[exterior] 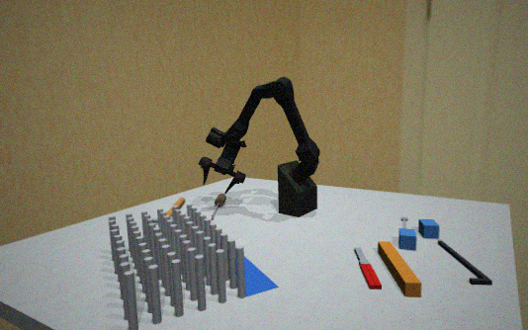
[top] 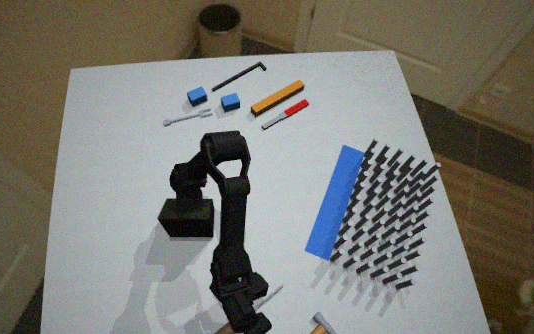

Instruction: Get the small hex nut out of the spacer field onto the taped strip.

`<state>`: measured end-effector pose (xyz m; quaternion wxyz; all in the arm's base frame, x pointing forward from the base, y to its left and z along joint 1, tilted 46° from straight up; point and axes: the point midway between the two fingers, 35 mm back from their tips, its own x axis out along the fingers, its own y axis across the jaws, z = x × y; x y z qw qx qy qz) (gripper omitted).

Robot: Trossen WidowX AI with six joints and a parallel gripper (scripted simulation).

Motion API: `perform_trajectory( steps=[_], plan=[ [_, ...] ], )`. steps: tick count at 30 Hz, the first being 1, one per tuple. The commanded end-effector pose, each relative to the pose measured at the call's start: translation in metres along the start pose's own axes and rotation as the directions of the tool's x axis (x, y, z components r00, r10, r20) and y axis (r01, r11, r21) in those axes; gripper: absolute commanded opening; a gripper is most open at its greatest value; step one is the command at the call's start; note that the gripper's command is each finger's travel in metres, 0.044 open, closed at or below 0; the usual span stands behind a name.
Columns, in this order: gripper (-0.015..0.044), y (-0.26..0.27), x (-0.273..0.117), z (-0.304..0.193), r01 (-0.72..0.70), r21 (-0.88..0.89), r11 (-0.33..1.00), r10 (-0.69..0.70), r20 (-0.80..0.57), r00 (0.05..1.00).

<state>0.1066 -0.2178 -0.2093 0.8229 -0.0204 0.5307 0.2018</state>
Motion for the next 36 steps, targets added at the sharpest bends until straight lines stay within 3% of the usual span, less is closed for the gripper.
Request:
perform_trajectory(
  steps=[1,7,15,20,26,36],
  plan=[
    [0.044,0.0,-0.001,-0.005,-0.009,0.005,1.0,0.009,-0.005,1.0],
    [0.044,0.0,-0.002,-0.044,-0.1,0.048,0.994,0.098,0.048,0.994],
    [0.044,0.002,-0.005,-0.087,-0.163,0.009,0.987,0.155,0.267,0.951],
    [0.044,0.003,-0.005,-0.088,-0.164,0.008,0.987,0.155,0.272,0.95],
    [0.0282,0.003,-0.005,-0.088,-0.164,0.008,0.987,0.155,0.272,0.95],
    [0.028,0.003,-0.004,-0.088,-0.164,0.008,0.987,0.155,0.272,0.95]
  ],
)
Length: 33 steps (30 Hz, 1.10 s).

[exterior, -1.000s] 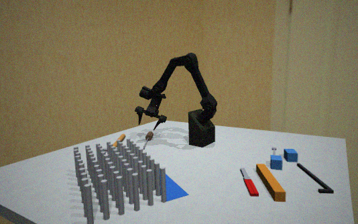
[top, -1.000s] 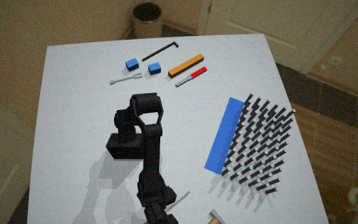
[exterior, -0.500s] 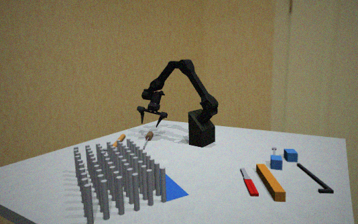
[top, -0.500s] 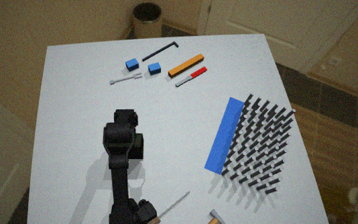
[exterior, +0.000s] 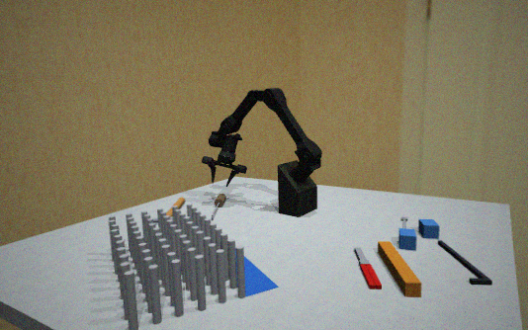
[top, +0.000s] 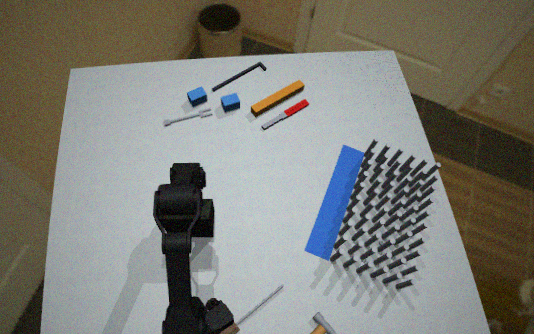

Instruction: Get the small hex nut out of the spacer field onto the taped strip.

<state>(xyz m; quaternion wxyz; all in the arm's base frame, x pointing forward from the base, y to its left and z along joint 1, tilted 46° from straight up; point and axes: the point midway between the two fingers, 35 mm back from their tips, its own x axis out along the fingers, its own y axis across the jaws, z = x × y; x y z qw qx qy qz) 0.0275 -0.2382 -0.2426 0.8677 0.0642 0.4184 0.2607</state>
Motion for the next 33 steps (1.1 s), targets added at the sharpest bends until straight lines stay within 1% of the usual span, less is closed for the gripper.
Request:
perform_trajectory(
  steps=[1,33],
  plan=[
    [0.028,0.0,0.002,0.0,0.002,-0.004,1.0,-0.002,0.004,1.0],
    [0.028,0.014,0.051,-0.015,0.002,-0.004,1.0,-0.002,0.005,1.0]
  ],
)
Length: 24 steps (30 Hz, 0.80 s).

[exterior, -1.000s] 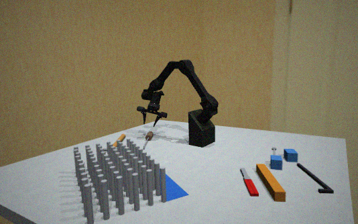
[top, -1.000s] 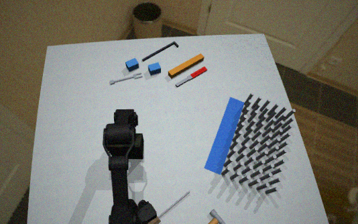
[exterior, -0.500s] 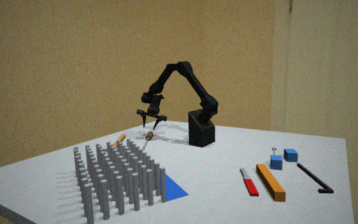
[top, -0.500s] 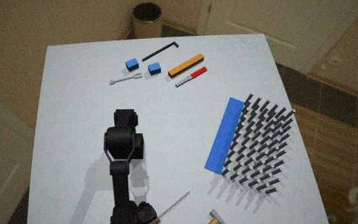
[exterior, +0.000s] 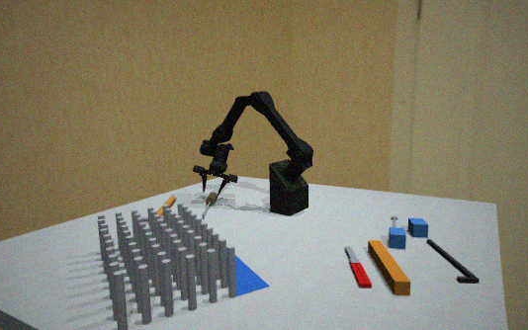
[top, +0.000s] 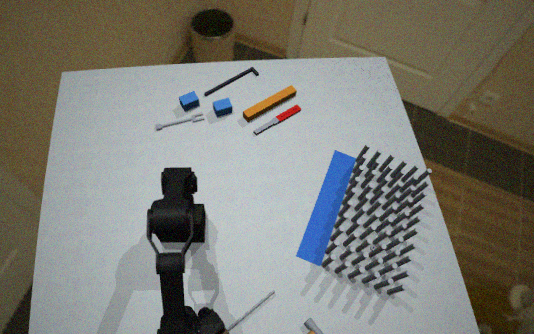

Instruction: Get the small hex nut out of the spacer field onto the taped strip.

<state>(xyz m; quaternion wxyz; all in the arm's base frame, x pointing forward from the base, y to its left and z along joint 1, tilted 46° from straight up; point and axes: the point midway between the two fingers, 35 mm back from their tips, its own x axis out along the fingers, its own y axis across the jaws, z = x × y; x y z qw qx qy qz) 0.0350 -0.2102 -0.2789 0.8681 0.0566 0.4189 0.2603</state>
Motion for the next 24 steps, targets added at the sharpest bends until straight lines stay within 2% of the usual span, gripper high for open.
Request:
perform_trajectory(
  steps=[1,11,24],
  plan=[
    [0.028,0.005,0.009,0.0,-0.005,0.009,1.0,0.005,0.009,1.0],
    [0.028,0.01,0.022,-0.003,-0.006,0.009,1.0,0.005,0.009,1.0],
    [0.0193,0.01,0.022,-0.003,-0.006,0.009,1.0,0.005,0.009,1.0]
  ],
)
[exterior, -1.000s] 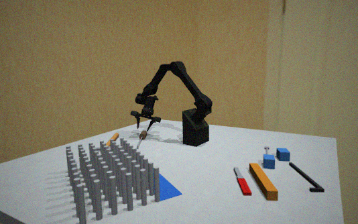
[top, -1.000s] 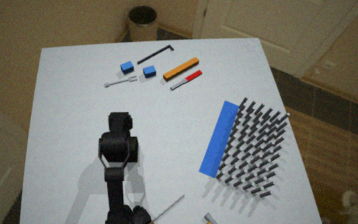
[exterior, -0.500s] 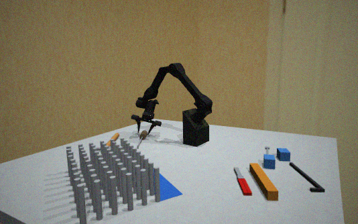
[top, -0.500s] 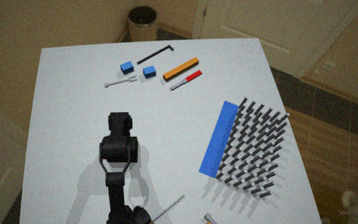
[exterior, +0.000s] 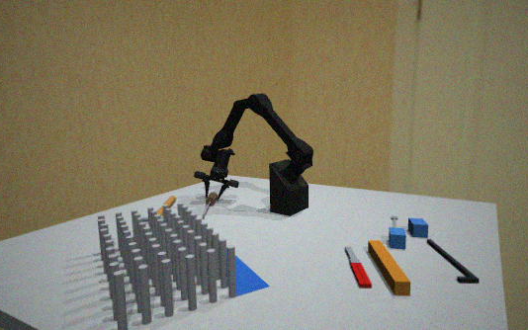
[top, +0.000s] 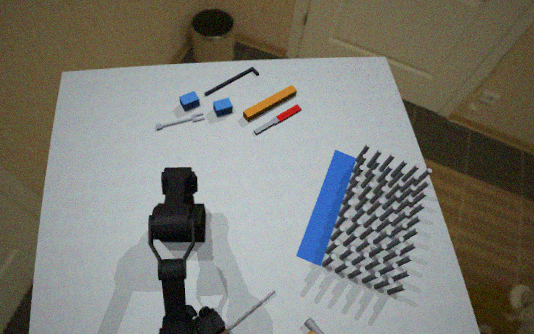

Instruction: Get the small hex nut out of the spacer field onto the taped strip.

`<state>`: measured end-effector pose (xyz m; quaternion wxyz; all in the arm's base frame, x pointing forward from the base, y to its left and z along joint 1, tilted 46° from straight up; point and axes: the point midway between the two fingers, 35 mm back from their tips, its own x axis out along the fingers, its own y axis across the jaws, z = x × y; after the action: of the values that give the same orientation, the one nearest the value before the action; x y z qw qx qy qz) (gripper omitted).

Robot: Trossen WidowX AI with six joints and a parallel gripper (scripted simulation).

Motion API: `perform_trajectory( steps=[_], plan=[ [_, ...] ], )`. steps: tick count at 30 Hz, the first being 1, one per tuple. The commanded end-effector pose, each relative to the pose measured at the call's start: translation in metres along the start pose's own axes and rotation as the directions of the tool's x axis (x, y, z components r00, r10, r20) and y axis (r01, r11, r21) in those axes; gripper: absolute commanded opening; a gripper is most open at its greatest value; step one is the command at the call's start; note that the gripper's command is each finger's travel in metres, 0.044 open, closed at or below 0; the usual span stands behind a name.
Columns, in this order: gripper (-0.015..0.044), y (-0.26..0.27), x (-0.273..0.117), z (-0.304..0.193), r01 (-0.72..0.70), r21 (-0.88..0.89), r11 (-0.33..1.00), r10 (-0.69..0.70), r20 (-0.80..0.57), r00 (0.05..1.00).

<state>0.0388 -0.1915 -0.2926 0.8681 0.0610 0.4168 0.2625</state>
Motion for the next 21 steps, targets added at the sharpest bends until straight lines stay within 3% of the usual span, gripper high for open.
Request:
perform_trajectory(
  steps=[1,6,12,21],
  plan=[
    [0.0187,0.0,0.001,0.0,0.002,0.004,1.0,-0.002,0.004,1.0],
    [0.0153,0.0,0.001,0.0,0.002,0.004,1.0,-0.002,0.004,1.0],
    [0.0,-0.018,-0.037,0.006,0.003,0.003,1.0,-0.003,0.002,1.0],
    [0.0,-0.042,-0.117,0.028,0.002,0.001,1.0,-0.002,-0.001,1.0]
  ],
)
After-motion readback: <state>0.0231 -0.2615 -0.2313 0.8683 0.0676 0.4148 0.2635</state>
